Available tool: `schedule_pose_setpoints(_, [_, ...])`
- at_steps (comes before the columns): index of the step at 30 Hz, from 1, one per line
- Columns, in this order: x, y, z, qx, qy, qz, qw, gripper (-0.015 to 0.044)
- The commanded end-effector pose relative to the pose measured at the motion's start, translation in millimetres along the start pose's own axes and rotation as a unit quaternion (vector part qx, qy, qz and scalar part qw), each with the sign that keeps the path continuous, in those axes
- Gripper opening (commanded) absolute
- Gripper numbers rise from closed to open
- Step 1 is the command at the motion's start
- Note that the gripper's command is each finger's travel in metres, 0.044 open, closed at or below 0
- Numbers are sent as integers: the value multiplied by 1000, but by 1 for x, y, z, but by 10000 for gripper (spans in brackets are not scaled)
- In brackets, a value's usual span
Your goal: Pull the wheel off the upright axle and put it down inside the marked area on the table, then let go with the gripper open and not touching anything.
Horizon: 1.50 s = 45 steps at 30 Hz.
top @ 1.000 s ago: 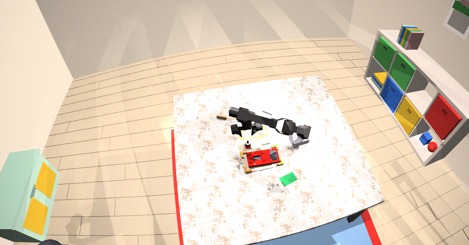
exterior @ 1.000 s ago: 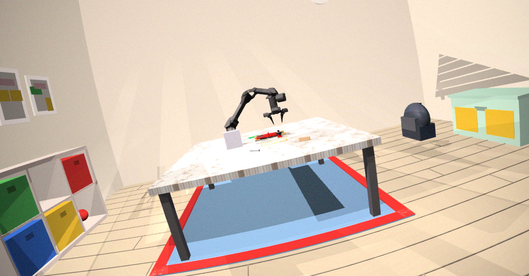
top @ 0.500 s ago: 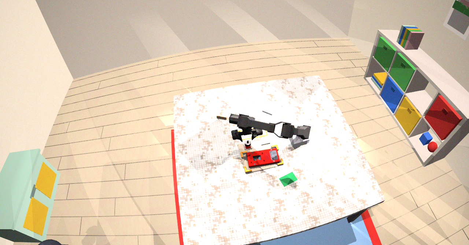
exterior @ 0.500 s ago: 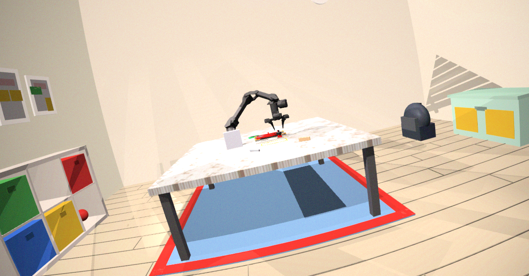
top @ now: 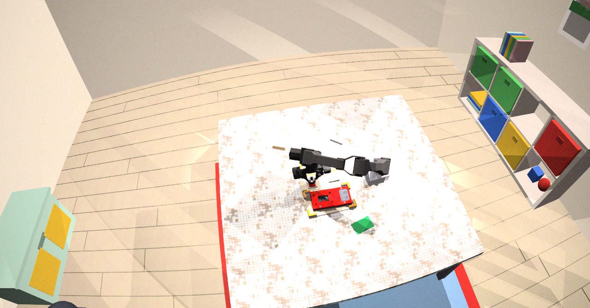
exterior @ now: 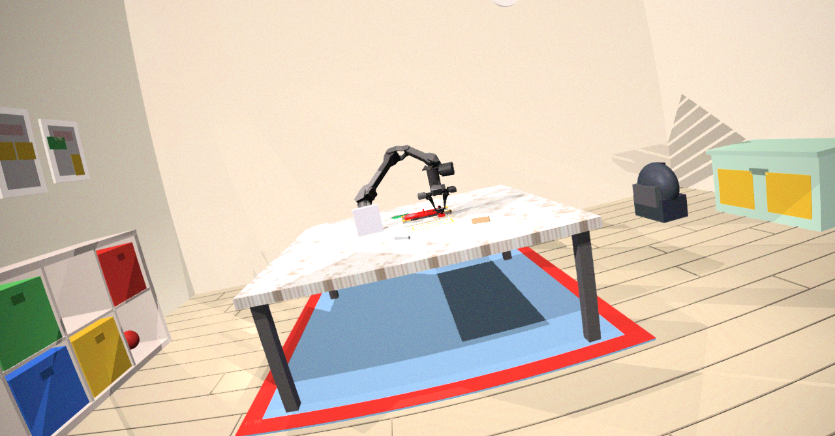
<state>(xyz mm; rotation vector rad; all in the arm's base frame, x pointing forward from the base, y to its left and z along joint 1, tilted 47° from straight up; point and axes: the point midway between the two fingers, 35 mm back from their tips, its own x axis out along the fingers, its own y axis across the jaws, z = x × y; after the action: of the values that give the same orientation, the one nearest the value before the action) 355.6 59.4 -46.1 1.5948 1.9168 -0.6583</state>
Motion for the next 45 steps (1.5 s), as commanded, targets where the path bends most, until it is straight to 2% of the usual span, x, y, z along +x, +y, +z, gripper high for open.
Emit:
schedule_pose_setpoints(1, [0, 0, 0, -1, 0, -1, 1000, 162])
schedule_pose_setpoints(4, [0, 0, 0, -1, 0, -1, 1000, 142])
schedule_pose_setpoints(9, [-1, 0, 0, -1, 0, -1, 1000, 10])
schedule_pose_setpoints(10, [-1, 0, 0, -1, 0, -1, 1000, 0])
schedule_pose_setpoints(45, [-13, 0, 0, 0, 0, 0, 1000, 0])
